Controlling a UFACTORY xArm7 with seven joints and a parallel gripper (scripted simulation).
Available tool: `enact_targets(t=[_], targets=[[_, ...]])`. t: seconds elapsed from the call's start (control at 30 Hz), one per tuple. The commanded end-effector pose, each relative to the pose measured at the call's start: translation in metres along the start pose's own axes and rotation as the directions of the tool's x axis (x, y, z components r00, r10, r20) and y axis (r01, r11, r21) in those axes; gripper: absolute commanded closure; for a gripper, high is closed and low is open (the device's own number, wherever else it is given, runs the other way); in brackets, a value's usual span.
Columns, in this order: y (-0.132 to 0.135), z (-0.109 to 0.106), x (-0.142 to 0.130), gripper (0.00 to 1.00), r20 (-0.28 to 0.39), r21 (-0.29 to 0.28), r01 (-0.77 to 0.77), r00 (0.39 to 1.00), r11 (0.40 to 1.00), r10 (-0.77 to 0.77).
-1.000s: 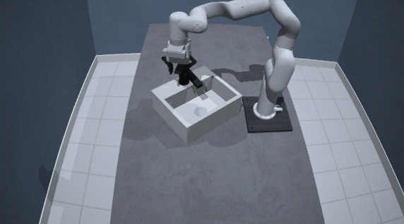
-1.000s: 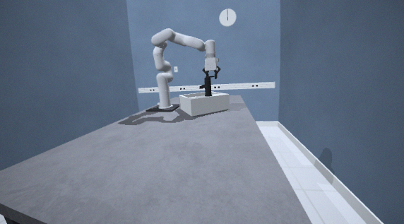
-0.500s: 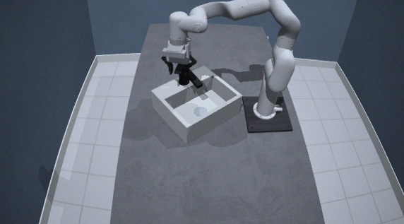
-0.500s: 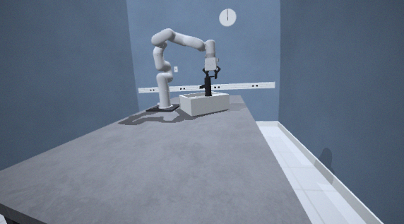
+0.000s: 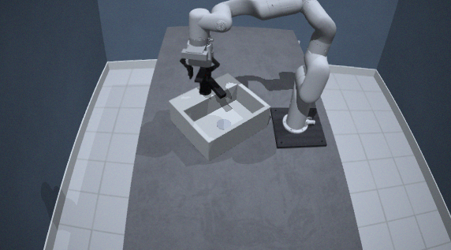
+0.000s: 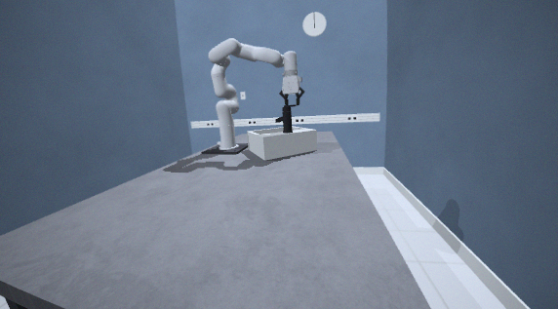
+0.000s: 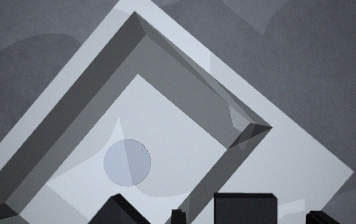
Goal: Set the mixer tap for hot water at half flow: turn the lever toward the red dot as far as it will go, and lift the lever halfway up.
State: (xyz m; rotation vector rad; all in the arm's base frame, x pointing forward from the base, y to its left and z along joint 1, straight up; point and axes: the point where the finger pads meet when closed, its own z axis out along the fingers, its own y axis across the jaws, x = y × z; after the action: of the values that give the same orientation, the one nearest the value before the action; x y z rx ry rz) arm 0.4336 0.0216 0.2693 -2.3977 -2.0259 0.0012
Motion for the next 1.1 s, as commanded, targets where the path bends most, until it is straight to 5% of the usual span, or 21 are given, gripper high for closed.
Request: enact_targets(t=[0.0, 0.37, 0.87, 0.9, 1.07], targets=[[0.001, -0.012, 0.0, 0.3, -0.001, -0.004, 0.0, 1.0, 1.0, 0.0], [0.001, -0.041, 0.0, 0.3, -0.001, -0.004, 0.0, 1.0, 1.0, 0.0], [0.001, -0.051, 0.0, 0.3, -0.001, -0.004, 0.0, 1.0, 1.0, 0.0], [0.001, -0.051, 0.0, 1.0, -0.001, -0.004, 0.0, 1.0, 1.0, 0.0], [0.001, -0.051, 0.0, 1.0, -0.001, -0.004, 0.0, 1.0, 1.0, 0.0]])
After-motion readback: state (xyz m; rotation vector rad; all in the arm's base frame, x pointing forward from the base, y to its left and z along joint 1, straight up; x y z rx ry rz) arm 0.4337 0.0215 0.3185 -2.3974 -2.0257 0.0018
